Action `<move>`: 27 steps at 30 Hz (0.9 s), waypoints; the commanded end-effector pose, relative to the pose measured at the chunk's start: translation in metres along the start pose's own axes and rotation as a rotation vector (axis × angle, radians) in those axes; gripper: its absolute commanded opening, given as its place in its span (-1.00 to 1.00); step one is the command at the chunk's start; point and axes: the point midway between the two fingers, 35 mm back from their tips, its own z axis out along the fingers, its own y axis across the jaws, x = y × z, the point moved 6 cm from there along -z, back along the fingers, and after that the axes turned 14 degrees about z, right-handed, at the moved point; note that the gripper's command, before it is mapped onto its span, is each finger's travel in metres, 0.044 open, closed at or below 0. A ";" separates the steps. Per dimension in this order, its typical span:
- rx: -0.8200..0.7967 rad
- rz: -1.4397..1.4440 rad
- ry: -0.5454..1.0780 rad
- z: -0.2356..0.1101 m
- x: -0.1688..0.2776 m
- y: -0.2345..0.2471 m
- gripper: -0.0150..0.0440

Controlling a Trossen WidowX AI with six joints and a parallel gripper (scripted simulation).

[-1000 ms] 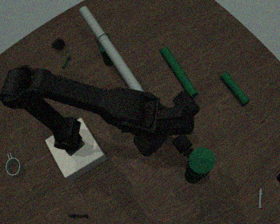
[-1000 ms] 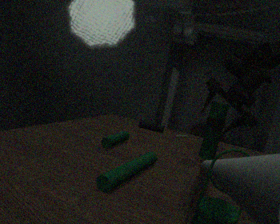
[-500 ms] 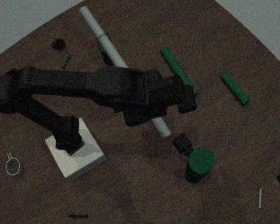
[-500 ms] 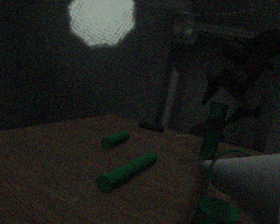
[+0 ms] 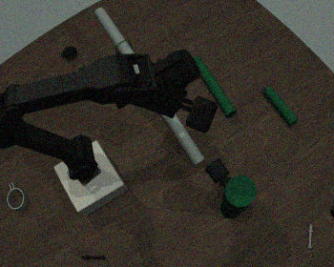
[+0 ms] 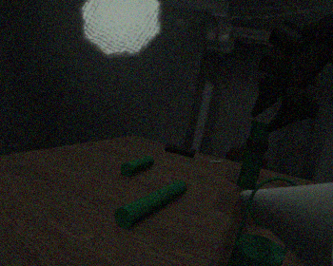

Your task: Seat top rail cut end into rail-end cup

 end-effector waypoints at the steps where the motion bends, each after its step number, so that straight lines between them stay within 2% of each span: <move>1: 0.031 0.610 -0.020 -0.038 -0.006 0.037 1.00; 19: 0.030 0.593 -0.014 -0.037 -0.006 0.037 1.00; 22: 0.019 0.442 0.033 -0.029 -0.007 0.040 1.00; 27: -0.053 -0.028 0.164 -0.004 -0.009 0.048 1.00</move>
